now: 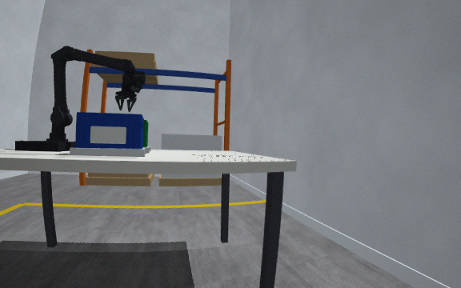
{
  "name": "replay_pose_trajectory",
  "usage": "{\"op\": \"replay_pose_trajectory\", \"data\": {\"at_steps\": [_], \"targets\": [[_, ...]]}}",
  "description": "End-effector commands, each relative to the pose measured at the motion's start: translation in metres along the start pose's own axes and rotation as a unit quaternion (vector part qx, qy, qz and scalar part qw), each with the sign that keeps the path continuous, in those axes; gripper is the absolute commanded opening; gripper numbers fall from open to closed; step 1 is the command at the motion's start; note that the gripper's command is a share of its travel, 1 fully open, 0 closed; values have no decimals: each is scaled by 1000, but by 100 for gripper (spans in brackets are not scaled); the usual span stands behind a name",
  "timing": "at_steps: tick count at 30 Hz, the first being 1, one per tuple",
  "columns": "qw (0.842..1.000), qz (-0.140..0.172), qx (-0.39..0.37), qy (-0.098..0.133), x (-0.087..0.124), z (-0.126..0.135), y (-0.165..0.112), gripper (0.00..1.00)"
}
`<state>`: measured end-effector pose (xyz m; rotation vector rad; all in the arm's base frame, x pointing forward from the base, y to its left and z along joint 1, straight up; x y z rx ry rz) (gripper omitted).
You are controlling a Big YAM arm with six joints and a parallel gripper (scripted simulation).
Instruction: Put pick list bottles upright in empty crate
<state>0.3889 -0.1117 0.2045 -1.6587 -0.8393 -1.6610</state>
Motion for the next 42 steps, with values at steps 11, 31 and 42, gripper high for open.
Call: {"op": "replay_pose_trajectory", "data": {"at_steps": [11,31,42], "targets": [[1000,-11,0,3,10,-35,-6,61],[1000,-18,0,1,14,-124,11,61],[1000,-25,0,-1,19,-170,28,61]]}}
Point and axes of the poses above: the point where the finger pads meet when closed, its own x axis back along the fingers, its own z axis across the jaws, y = z × x, the point moved 2 cm from there along x, back along the fingers, and after that the axes turned 15 degrees about x, right-handed, at the moved point
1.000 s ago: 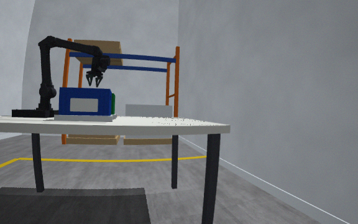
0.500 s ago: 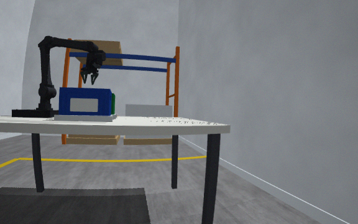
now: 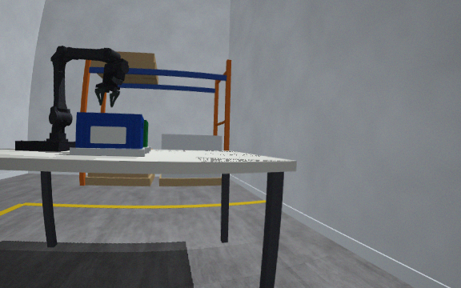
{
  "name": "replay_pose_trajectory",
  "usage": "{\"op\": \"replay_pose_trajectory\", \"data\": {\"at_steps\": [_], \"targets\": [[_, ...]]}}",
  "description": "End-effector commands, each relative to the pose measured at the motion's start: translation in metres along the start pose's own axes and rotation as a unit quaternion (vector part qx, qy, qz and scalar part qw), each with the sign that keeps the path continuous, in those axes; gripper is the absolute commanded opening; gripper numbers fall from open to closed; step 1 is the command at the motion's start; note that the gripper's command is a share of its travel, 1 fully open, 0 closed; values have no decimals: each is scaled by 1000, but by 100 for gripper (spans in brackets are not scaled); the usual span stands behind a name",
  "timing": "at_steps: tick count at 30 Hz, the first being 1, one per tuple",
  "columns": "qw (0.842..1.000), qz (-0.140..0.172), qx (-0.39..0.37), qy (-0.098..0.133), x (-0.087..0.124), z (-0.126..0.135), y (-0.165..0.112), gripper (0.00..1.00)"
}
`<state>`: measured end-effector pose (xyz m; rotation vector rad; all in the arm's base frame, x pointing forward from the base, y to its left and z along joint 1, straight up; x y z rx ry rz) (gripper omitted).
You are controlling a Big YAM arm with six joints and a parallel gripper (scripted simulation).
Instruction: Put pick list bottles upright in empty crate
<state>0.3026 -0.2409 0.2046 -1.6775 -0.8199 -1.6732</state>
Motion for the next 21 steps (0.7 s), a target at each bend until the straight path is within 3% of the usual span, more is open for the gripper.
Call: {"op": "replay_pose_trajectory", "data": {"at_steps": [1,21], "targets": [[1000,-27,12,0,19,-20,21,61],[1000,-23,12,-5,18,-109,30,61]]}}
Point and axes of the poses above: the point where the finger pads meet when closed, its own x axis back along the fingers, its own z axis across the jaws, y = z × x, the point moved 2 cm from there along x, back along the fingers, and after that the axes turned 15 degrees about x, right-handed, at the moved point
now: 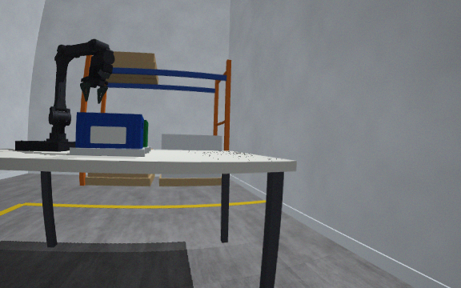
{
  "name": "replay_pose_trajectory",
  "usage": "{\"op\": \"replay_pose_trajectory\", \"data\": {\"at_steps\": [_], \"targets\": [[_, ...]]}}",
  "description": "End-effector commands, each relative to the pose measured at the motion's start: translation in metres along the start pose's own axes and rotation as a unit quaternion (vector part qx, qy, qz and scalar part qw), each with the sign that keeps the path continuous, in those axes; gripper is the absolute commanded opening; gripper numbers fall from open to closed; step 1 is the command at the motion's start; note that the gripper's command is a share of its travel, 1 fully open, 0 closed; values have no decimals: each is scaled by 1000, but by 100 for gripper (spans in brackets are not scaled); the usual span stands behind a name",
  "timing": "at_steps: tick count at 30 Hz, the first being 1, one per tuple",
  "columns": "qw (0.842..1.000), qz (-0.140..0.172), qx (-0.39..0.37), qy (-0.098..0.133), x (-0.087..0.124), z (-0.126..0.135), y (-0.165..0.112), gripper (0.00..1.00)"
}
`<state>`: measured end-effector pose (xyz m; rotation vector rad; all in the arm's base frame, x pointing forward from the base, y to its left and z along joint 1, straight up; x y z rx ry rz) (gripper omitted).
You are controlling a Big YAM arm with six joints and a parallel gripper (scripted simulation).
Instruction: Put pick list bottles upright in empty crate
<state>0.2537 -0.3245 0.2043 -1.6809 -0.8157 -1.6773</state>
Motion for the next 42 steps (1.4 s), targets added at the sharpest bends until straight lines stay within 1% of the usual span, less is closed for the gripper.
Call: {"op": "replay_pose_trajectory", "data": {"at_steps": [1,2,3,6,7,8,13,14,15,18,19,21,23,24,28,30,31,32,34,35,37,40,41,42], "targets": [[1000,-23,15,-5,19,-13,18,61],[1000,-19,15,-4,14,-6,10,61],[999,-35,26,-7,29,-2,14,61],[999,-35,26,-8,29,-1,14,61],[999,-30,26,-6,24,-2,15,61],[1000,-19,15,-4,15,-5,10,61],[1000,-19,15,-4,15,-6,10,61],[1000,-21,15,-4,11,-10,10,61],[1000,-8,16,-1,-1,-8,4,61],[1000,-3,16,1,-10,-5,5,61],[1000,-3,16,1,-11,-5,5,61],[1000,-14,16,-2,-5,-6,8,61],[1000,-14,16,-2,-5,-6,8,61],[1000,-19,16,-4,-1,-5,4,61],[1000,-7,16,0,-17,-5,4,61],[1000,-10,16,-1,-18,-6,9,61],[1000,-5,16,0,-22,-5,5,61],[1000,-8,16,0,-22,-5,4,61],[1000,-3,16,1,-28,-5,5,61],[1000,-9,16,-1,-25,-6,9,61],[1000,-8,16,-1,-28,-5,4,61],[1000,-10,16,-1,-28,-5,4,61],[999,-36,16,-8,-9,-10,22,61],[1000,-24,16,-5,-20,-8,17,61]]}}
Point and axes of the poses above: the point where the finger pads meet when closed, its own x axis back along the fingers, its own z axis across the jaws, y = z × x, the point moved 2 cm from there along x, back along the fingers, and after that the axes turned 15 degrees about x, right-handed, at the moved point
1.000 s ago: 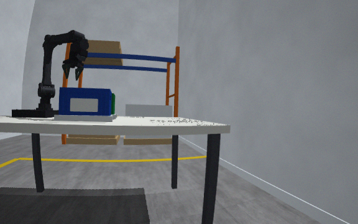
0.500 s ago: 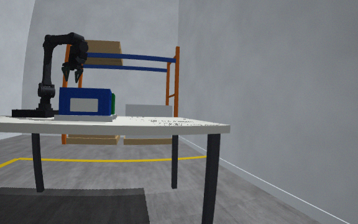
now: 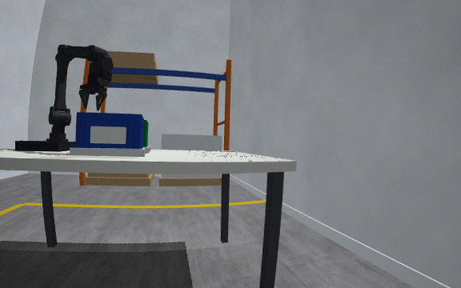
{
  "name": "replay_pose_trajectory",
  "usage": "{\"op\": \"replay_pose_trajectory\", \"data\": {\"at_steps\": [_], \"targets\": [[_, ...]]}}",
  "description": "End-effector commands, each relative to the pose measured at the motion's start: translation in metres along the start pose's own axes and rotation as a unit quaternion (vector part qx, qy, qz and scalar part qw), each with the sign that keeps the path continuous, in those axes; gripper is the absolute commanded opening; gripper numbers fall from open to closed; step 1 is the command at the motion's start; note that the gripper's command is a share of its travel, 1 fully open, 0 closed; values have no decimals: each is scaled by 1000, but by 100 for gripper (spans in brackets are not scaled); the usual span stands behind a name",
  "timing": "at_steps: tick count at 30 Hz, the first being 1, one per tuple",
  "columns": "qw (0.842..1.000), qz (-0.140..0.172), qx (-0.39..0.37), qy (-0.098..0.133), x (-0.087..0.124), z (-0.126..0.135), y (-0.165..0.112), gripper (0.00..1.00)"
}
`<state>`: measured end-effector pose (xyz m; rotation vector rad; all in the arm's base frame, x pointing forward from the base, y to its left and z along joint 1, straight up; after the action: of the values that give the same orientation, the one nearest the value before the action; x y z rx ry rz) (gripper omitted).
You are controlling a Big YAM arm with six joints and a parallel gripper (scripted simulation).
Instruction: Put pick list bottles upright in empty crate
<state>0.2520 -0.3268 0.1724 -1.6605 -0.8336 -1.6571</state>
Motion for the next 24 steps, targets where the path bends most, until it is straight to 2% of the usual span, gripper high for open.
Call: {"op": "replay_pose_trajectory", "data": {"at_steps": [1,2,5,8,12,15,16,19,24], "targets": [[1000,-12,2,-2,1,-4,9,61],[1000,-3,2,1,-8,-3,5,61],[1000,-3,2,1,-12,-2,4,61],[1000,-16,2,-3,-5,-3,6,61],[1000,-7,2,-1,-18,-3,6,61],[1000,-8,2,-1,-19,-3,8,61],[1000,-23,2,-5,-8,-3,6,61],[1000,-9,2,-1,-23,-2,4,61],[1000,-7,2,-1,-31,-2,4,61]]}}
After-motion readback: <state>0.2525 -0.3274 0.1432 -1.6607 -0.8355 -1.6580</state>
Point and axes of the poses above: the point where the finger pads meet when closed, its own x axis back along the fingers, its own z axis across the jaws, y = z × x, the point moved 2 cm from there along x, back along the fingers, and after that the axes turned 15 degrees about x, right-handed, at the moved point
